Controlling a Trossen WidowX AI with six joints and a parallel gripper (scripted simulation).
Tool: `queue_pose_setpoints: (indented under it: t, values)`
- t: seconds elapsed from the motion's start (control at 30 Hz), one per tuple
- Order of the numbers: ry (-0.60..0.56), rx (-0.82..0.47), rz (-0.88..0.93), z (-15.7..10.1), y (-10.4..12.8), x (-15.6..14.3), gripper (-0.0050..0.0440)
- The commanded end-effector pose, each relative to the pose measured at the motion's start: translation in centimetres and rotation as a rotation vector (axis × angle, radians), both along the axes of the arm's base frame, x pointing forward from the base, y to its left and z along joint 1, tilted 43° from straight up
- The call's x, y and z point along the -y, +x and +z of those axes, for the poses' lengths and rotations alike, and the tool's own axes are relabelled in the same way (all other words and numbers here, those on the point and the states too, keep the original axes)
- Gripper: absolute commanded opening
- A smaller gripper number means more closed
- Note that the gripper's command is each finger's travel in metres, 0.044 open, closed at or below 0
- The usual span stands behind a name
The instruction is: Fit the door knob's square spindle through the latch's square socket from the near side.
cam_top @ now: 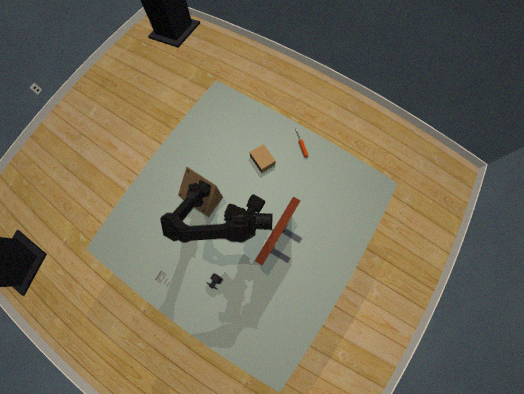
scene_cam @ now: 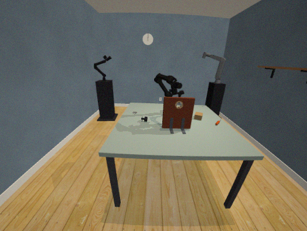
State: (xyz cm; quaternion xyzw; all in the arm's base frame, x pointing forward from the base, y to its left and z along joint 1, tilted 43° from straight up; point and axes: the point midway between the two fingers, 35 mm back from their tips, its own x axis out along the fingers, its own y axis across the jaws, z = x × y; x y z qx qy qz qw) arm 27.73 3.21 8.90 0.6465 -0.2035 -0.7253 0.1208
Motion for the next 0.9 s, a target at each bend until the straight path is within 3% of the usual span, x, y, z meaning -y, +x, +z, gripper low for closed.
queue_pose_setpoints:
  t: [0.0, 0.87]
  values:
    - [0.009, 0.015, 0.010, 0.24, 0.22, -0.34, 0.0000]
    - [0.006, 0.000, 0.008, -0.04, -0.02, -0.26, 0.0000]
